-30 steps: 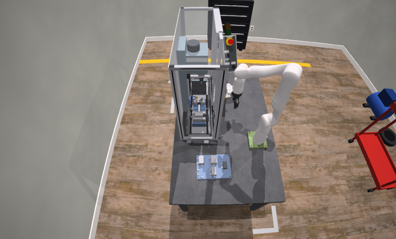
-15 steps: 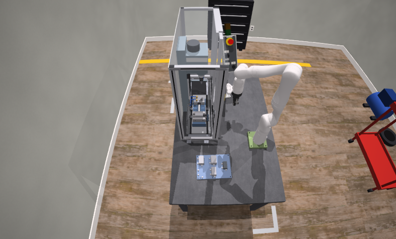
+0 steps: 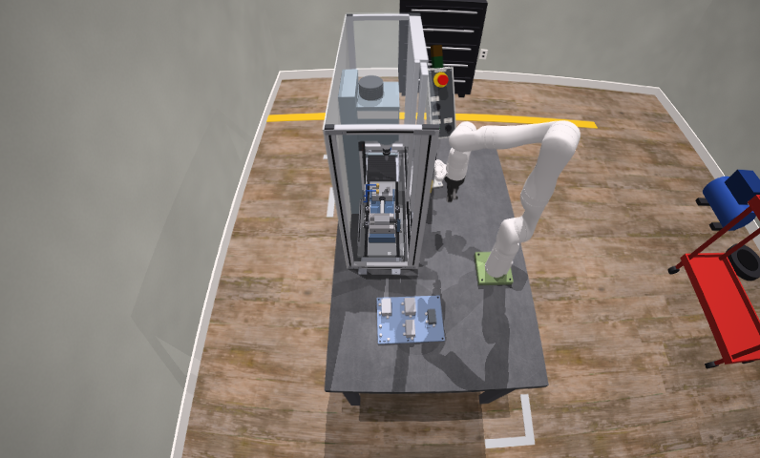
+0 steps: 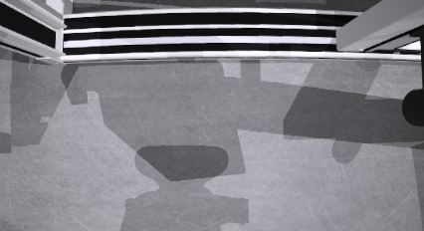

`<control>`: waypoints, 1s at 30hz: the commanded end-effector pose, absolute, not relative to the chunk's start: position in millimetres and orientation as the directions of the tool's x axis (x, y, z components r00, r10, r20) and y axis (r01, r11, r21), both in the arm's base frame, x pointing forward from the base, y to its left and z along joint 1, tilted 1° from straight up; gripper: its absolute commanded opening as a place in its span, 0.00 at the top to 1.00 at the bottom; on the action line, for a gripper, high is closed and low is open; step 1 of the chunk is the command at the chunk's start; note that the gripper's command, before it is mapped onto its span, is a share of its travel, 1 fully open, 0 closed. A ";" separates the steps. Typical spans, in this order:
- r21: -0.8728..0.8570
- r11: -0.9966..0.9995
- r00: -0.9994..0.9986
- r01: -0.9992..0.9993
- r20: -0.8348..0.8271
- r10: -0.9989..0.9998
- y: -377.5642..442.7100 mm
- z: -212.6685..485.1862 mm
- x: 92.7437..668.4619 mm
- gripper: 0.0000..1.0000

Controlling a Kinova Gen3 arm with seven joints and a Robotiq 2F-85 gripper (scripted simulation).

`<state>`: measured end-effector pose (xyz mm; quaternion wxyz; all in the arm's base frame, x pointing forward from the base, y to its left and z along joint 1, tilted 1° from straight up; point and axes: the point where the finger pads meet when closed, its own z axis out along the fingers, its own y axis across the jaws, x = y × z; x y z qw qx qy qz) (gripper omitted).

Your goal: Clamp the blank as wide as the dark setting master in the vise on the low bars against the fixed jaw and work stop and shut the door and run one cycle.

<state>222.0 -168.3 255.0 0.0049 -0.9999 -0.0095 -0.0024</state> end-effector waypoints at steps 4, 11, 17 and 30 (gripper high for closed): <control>0.171 -0.984 0.998 0.049 0.022 0.053 -185.7 291.3 224.1 0.90; 0.215 -0.975 0.998 0.055 0.025 0.062 -190.0 300.3 224.5 0.90; 0.215 -0.975 0.998 0.055 0.025 0.062 -190.0 300.3 224.5 0.90; 0.429 -0.900 0.994 0.083 0.034 0.108 -211.6 345.4 226.8 0.90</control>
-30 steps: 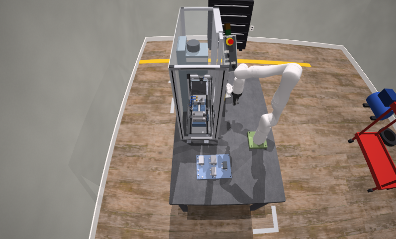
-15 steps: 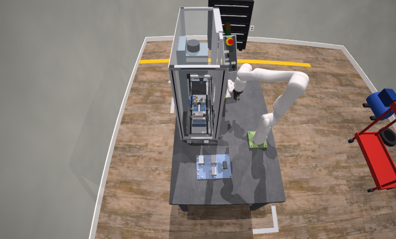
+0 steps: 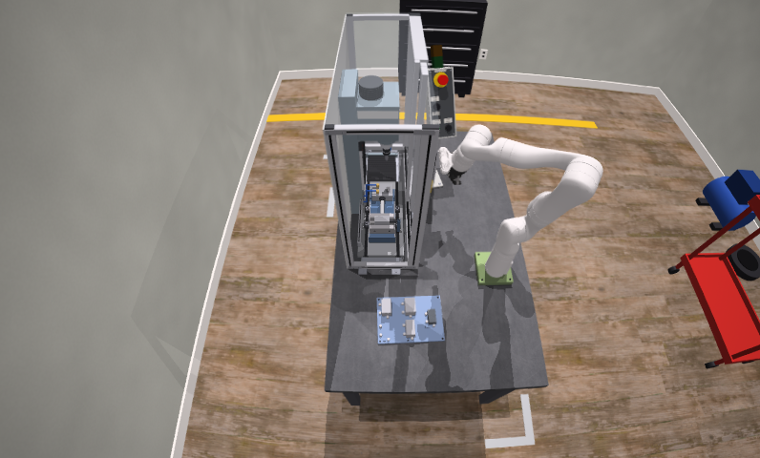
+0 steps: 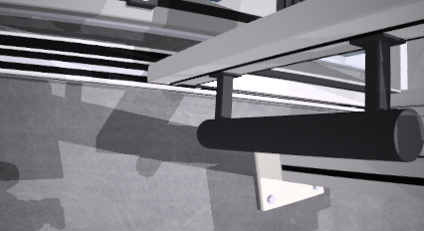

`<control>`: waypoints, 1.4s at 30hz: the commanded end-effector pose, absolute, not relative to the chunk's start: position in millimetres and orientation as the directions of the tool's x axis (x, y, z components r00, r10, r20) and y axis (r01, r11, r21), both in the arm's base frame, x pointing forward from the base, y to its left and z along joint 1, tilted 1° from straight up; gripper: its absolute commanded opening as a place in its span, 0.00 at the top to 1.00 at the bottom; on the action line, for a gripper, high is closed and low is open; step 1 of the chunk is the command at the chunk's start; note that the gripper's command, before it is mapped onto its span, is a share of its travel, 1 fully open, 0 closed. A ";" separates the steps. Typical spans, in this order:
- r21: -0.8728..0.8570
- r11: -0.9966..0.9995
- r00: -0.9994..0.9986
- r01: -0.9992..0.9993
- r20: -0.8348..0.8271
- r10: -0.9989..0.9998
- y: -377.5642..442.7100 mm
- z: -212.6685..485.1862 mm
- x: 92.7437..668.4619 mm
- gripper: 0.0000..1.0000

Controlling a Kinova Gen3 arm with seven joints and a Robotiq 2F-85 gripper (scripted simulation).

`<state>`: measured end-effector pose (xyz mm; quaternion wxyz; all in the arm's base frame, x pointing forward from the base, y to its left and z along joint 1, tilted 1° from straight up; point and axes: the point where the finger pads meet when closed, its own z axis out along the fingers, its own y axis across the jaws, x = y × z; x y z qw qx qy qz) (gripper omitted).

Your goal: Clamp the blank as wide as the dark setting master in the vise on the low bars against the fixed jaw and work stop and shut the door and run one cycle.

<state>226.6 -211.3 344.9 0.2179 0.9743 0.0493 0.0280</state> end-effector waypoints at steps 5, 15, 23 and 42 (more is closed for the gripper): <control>0.469 -0.879 0.992 0.088 0.034 0.118 -215.9 354.4 227.2 0.90; 0.621 -0.777 0.987 0.102 0.032 0.155 -233.2 390.4 229.1 0.90; 0.689 -0.717 0.984 0.106 0.029 0.173 -241.8 408.4 230.0 0.90; 0.847 -0.520 0.975 0.109 0.010 0.222 -272.0 471.5 233.2 0.90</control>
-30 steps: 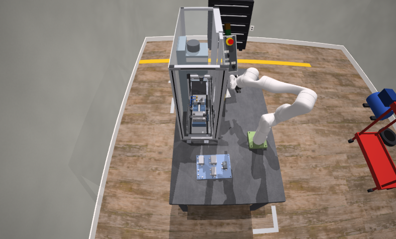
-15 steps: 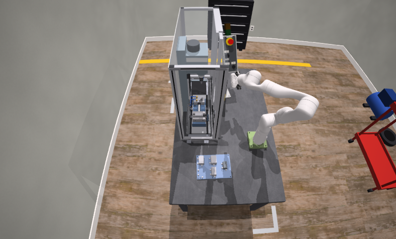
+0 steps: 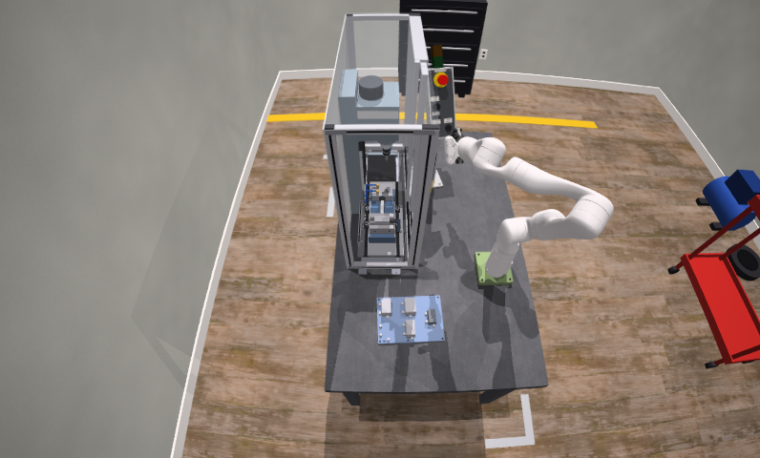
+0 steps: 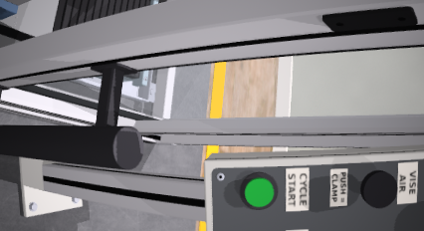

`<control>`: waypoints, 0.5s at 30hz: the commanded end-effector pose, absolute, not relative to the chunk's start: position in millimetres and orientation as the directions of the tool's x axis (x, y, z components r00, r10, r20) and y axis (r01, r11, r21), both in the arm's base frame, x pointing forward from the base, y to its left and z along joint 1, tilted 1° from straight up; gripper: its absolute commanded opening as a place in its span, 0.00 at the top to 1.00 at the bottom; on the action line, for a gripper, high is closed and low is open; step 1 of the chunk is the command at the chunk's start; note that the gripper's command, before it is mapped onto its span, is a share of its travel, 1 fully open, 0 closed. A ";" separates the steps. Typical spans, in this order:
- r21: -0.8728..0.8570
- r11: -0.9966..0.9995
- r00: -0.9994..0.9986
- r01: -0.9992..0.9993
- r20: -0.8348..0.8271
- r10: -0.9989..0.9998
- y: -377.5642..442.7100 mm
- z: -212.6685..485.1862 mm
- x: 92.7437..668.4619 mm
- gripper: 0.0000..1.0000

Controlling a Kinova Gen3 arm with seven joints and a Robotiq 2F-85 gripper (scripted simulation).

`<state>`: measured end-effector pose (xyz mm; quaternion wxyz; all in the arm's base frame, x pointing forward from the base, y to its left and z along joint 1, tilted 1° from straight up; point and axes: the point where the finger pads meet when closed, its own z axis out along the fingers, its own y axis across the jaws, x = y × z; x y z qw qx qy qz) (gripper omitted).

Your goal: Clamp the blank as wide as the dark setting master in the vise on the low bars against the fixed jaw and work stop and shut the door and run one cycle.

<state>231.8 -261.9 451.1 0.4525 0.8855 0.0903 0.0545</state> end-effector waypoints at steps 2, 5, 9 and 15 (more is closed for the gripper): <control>0.862 -0.495 0.974 0.109 0.007 0.227 -276.3 480.5 233.6 0.90; 0.862 -0.495 0.974 0.109 0.007 0.227 -276.3 480.5 233.6 0.90; 0.862 -0.495 0.974 0.109 0.007 0.227 -276.3 480.5 233.6 0.90; 0.862 -0.495 0.974 0.109 0.007 0.227 -284.9 498.5 234.5 0.90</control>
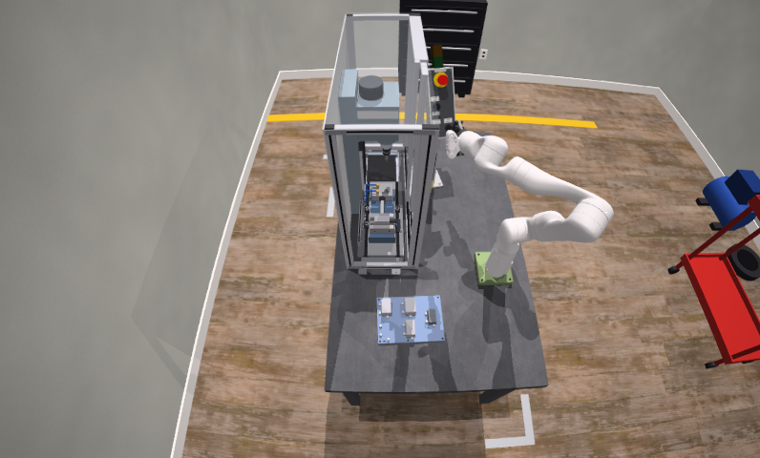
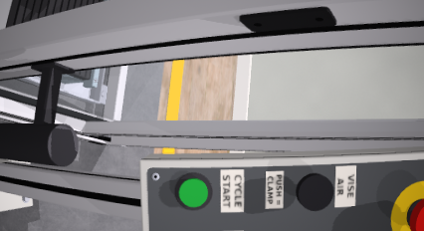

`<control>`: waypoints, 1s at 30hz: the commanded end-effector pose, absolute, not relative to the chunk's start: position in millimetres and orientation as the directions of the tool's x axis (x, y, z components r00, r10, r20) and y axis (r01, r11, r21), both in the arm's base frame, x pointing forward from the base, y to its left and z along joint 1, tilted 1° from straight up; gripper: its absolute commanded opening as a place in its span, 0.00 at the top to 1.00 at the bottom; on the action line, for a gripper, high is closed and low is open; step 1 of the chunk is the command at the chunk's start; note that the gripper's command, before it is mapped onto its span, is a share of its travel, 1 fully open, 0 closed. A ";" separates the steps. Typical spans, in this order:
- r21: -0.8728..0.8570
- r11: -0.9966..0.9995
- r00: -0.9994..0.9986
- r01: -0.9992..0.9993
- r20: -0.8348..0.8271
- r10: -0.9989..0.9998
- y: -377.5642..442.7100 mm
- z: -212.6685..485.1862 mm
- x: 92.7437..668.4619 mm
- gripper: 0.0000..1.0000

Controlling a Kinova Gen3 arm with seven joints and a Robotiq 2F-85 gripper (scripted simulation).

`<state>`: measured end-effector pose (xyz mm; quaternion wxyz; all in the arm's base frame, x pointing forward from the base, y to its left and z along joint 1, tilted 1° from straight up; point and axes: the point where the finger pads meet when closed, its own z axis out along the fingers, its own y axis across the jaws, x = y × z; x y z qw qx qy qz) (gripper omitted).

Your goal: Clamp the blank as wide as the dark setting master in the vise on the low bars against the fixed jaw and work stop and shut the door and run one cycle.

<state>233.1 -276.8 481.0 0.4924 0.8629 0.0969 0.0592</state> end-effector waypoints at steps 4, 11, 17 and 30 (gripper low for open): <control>0.862 -0.495 0.974 0.109 0.007 0.227 -297.9 525.6 235.9 0.90; 0.862 -0.495 0.974 0.109 0.007 0.227 -297.9 525.6 235.9 0.90; 0.862 -0.495 0.974 0.109 0.007 0.227 -303.3 537.0 236.5 0.90; 0.862 -0.495 0.974 0.109 0.007 0.227 -311.6 554.3 237.4 0.90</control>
